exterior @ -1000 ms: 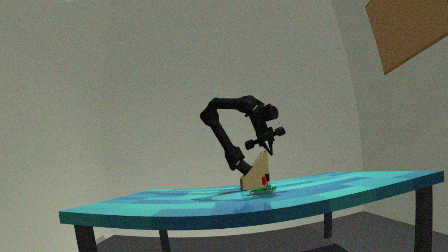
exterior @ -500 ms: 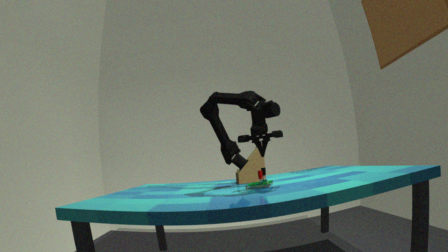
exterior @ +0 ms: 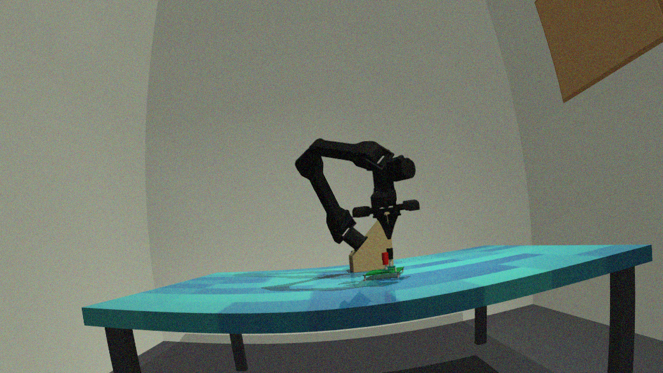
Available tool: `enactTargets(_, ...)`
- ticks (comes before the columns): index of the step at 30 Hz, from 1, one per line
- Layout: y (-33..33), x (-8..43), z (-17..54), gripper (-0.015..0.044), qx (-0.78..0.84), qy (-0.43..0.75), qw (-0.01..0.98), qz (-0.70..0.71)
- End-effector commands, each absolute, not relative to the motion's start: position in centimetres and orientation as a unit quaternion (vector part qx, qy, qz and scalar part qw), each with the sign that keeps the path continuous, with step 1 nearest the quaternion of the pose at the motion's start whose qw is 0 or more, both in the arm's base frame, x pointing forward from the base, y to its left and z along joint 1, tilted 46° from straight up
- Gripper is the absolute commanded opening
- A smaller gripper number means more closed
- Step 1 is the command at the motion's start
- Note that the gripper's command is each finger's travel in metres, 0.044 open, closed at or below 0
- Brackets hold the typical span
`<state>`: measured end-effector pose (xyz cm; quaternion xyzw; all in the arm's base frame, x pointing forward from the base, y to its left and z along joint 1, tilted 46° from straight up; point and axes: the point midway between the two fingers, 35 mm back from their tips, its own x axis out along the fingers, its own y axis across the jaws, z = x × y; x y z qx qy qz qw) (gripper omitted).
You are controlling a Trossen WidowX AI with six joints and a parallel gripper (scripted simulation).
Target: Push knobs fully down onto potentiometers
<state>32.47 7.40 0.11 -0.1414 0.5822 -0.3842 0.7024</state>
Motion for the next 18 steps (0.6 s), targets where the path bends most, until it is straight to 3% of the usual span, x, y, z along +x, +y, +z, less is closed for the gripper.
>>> enactTargets(1, 6.9, 32.4, -0.3, 0.0, -0.145, 0.583, 0.701, -0.384)
enactTargets(18, 5.9, 32.4, -1.3, 0.0, -0.146, 0.583, 0.701, -0.385)
